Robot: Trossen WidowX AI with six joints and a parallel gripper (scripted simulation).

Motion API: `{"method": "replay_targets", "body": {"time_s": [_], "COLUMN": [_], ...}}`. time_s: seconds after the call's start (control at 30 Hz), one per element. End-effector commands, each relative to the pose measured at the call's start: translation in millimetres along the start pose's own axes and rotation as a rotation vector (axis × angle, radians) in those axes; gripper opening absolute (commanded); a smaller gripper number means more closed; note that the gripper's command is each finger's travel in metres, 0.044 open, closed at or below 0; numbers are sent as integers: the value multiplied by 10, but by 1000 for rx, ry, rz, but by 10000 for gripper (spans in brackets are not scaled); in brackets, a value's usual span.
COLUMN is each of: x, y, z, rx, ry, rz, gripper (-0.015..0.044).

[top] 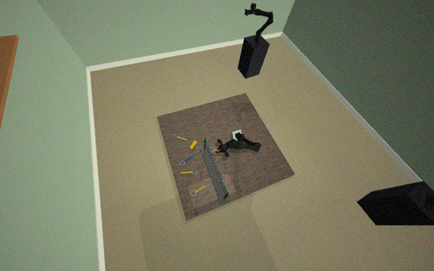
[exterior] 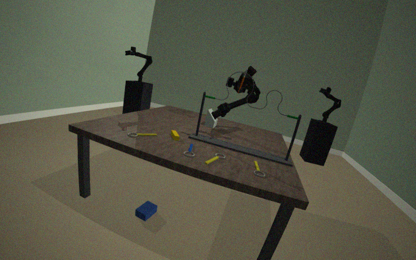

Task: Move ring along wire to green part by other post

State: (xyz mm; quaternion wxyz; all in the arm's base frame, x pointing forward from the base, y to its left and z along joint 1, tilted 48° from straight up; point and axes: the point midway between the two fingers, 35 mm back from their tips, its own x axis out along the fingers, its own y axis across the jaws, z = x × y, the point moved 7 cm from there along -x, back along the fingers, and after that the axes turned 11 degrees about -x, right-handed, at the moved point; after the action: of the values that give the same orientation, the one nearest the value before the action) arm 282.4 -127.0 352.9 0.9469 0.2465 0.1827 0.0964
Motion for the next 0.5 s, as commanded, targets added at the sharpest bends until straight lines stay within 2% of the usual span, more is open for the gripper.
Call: {"method": "replay_targets", "body": {"time_s": [0.0,0.47], "x": [-1,7], "y": [1,-4], "z": [-7,-25], "rx": [43,195], "ry": [-10,-46], "rz": [24,102], "gripper": [-150,-150]}}
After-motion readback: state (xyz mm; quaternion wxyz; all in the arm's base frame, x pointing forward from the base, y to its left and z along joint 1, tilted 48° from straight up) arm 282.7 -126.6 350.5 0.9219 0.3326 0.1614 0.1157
